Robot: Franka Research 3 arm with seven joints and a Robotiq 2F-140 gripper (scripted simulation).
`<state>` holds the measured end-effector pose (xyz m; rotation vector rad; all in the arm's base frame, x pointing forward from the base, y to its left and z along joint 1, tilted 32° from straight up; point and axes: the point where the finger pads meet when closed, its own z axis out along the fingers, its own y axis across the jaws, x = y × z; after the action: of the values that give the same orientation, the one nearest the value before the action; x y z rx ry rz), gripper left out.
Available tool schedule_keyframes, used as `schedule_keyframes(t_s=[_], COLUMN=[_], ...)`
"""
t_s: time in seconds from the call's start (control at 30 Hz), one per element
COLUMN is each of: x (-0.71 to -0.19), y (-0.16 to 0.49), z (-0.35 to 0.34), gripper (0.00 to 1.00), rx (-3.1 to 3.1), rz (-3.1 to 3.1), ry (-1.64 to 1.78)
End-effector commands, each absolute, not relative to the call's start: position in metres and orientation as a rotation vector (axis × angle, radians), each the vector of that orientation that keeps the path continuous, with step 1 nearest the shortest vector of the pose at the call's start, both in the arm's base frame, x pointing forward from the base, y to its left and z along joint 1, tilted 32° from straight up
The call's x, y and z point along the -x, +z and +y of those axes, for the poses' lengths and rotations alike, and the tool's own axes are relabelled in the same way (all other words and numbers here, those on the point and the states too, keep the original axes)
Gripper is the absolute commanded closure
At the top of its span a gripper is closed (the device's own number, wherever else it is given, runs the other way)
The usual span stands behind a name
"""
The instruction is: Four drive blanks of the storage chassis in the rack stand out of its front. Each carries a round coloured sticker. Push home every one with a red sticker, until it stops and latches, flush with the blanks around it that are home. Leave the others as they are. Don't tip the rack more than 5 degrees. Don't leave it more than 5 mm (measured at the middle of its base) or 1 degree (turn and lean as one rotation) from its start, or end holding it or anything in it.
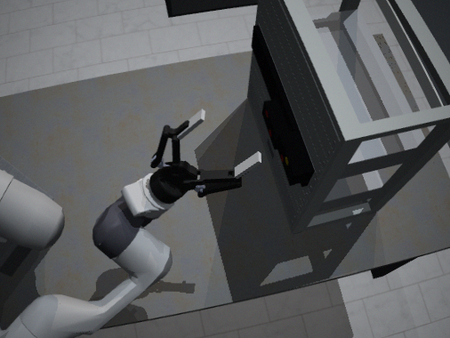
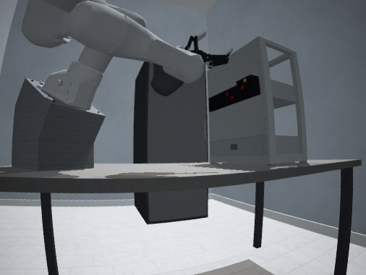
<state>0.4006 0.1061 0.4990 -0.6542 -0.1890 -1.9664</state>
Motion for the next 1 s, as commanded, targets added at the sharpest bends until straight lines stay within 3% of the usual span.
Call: schedule_keyframes(t_s=[0.0,0.97], x=[-0.421,-0.479], y=[0.485,0.384], z=[0.106,0.102], gripper=[0.0,0.0], rx=[0.74,1.052], rz=[-0.083,0.397], ry=[-1.964,-1.699])
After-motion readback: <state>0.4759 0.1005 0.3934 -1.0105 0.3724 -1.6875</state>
